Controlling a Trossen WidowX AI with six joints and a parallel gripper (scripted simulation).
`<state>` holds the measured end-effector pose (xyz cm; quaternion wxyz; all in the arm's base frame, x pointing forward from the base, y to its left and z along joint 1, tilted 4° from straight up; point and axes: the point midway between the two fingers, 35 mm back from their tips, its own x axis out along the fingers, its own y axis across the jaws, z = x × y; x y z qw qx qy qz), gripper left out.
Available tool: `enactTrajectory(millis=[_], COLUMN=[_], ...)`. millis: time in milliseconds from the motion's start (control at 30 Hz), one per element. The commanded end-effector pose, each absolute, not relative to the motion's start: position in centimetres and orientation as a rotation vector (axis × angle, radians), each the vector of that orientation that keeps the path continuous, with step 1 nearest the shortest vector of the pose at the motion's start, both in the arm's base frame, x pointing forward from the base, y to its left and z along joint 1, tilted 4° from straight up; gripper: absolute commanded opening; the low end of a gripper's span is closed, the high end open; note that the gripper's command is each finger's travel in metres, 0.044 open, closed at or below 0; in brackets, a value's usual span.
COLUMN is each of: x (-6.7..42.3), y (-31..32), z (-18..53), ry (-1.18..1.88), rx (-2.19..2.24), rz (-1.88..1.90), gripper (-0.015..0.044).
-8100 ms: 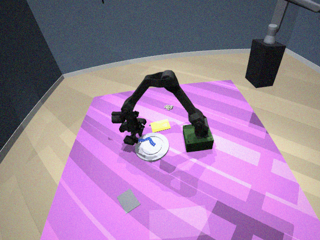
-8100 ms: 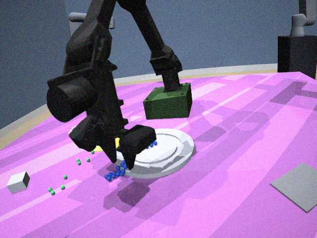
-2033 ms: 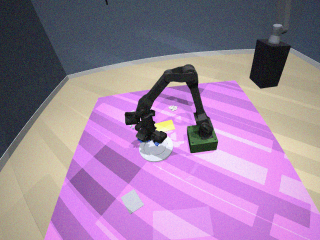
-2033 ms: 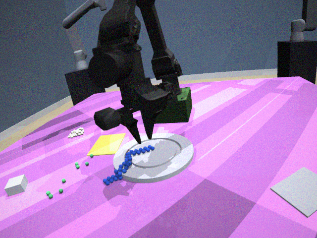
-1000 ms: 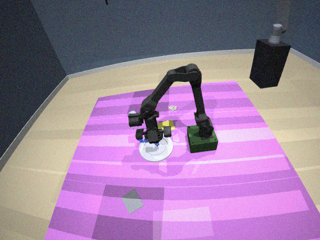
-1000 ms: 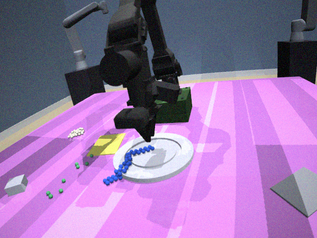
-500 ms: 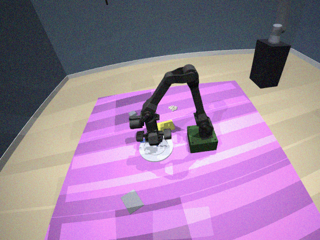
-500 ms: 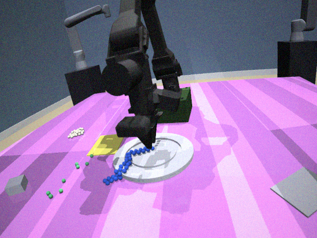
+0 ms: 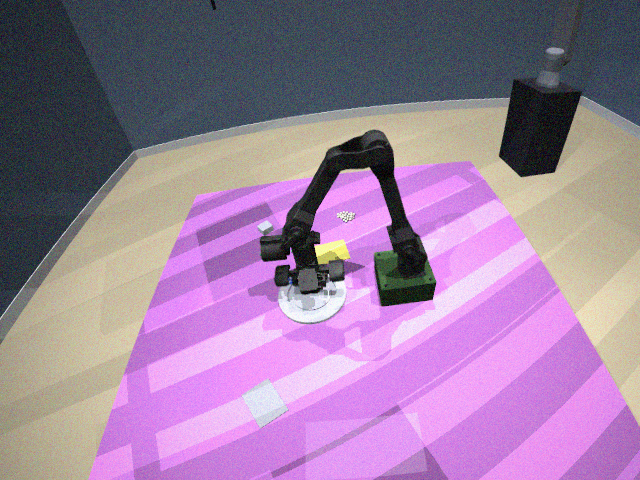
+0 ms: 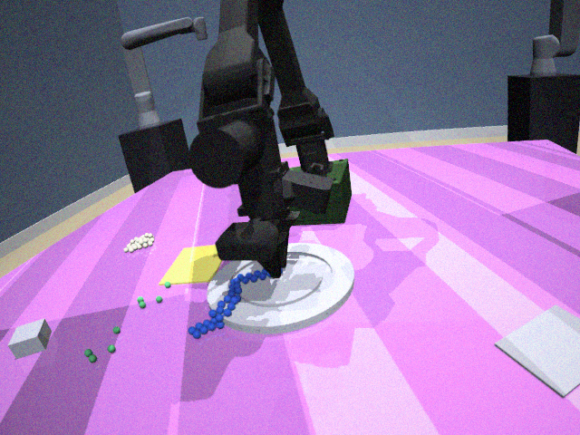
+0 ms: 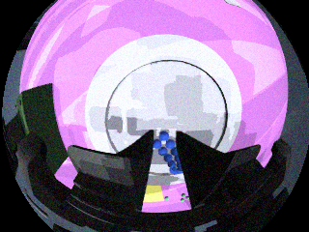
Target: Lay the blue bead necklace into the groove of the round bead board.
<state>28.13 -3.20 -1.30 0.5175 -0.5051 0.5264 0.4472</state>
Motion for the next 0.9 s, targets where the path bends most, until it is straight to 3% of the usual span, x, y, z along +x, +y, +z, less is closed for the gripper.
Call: enactTrajectory(millis=[0,867], x=[28.16,28.16], y=[-3.20,-3.20], z=[-1.26,-1.26], ry=[1.263,1.263], rx=[-1.213,-1.213], rz=[1.072,1.072], gripper=[0.0015,0.0000])
